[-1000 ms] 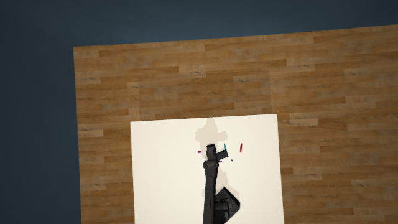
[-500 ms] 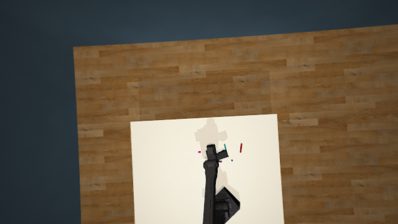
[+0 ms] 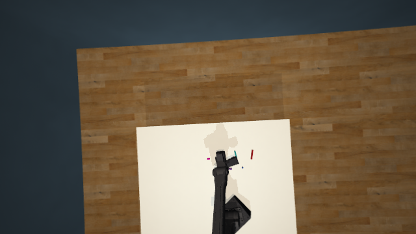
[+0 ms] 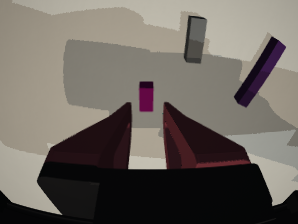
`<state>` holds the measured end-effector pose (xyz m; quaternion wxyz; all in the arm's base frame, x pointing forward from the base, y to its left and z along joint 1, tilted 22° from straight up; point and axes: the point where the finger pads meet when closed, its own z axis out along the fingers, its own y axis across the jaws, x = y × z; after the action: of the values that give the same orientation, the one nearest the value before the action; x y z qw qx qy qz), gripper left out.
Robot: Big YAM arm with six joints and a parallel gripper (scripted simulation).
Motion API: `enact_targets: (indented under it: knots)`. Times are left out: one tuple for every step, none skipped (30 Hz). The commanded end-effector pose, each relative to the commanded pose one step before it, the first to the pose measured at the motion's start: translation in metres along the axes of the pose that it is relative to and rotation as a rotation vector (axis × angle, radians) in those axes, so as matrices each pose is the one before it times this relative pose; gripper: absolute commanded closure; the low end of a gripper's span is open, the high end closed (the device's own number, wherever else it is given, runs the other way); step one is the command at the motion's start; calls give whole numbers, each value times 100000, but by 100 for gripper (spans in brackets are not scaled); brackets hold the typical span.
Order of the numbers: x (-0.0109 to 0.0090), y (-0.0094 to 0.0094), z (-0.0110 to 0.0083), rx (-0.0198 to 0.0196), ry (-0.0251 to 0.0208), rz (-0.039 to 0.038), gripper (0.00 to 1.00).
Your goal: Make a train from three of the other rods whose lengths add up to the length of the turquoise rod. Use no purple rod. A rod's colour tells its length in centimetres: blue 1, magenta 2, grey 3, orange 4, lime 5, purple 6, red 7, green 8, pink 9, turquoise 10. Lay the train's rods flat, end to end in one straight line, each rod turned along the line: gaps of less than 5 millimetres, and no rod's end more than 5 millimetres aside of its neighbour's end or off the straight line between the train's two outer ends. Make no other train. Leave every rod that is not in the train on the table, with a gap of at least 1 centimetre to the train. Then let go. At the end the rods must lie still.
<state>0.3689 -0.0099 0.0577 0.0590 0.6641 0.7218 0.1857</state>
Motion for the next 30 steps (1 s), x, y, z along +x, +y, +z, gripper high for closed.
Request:
enact_targets:
  knots:
    - [-94,-103,416,334,-448,367,77]
    - [0,0,0,0,0,0,77]
    - [0,0,0,0,0,0,77]
    - [0,0,0,0,0,0,77]
    - [0,0,0,0,0,0,77]
    - [0,0,0,0,0,0,77]
    - [0,0,0,0,0,0,77]
    - [0,0,0,0,0,0,77]
    - [0,0,0,0,0,0,77]
    - [0,2,1,-8,-1,-2,77]
    - [0,0,0,0,0,0,77]
    - [0,0,0,0,0,0,77]
    - [2,14,5,-53,-6,-14,77]
    - [5,35,13,-133,-16,-35,77]
    - [16,24,23,-83,-1,-26,77]
    - [31,1,35,16,24,-7,77]
    - [42,2,48,22,33,-9,77]
    - [54,2,61,28,42,-12,77]
    - [67,2,75,35,51,-14,77]
    - [79,3,88,40,67,-83,77]
    - [6,-2,83,4,8,-10,77]
    - [1,-3,90,3,1,1,77]
    - [0,-3,96,4,-3,1,77]
    - [0,-3,102,4,-2,1,77]
    - [1,-4,106,4,-1,1,77]
    - [1,-4,107,4,0,1,77]
    - [1,-3,106,4,1,1,77]
    - [0,0,0,0,0,0,77]
    - [0,0,0,0,0,0,77]
    - [-67,-7,91,-29,-53,178,77]
